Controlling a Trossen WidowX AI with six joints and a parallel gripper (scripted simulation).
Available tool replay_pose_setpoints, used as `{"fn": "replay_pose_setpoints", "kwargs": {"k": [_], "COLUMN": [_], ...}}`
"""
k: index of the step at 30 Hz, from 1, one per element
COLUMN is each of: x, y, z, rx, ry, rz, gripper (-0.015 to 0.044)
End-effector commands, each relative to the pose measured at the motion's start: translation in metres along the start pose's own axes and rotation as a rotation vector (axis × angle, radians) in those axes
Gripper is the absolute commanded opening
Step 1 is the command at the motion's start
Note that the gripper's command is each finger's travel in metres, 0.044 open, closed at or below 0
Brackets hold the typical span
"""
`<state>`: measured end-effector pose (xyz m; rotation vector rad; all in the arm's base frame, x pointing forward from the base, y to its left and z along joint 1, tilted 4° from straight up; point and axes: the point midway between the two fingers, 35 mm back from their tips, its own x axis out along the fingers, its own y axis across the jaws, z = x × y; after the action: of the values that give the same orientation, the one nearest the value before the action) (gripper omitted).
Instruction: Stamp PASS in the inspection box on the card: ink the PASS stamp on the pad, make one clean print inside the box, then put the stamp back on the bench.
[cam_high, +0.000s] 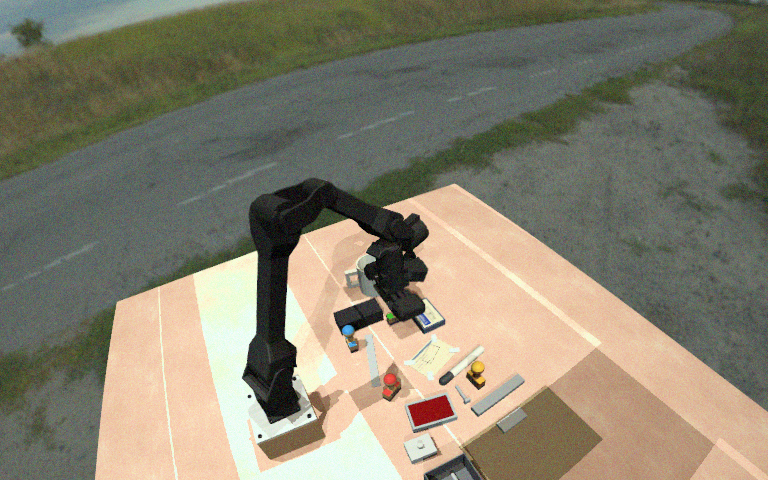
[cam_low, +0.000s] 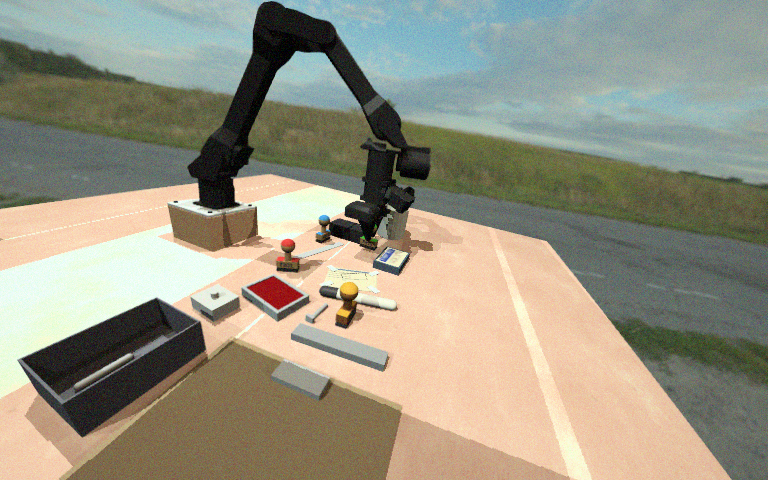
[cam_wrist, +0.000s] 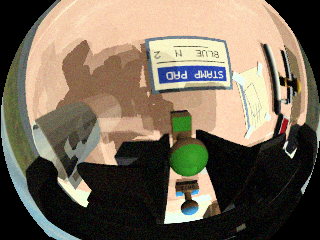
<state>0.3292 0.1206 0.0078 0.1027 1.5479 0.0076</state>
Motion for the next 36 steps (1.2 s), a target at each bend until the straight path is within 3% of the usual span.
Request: {"fn": "replay_pose_setpoints", "kwargs": {"k": [1,36], "x": [-0.002,-0.019], "y": [0.000,0.000], "z": [0.000,0.001], "rx": [-0.003,-0.003], "ry": [0.000,0.000], "rz": [0.000,-0.001], "gripper": [0.0000,0.0000]}}
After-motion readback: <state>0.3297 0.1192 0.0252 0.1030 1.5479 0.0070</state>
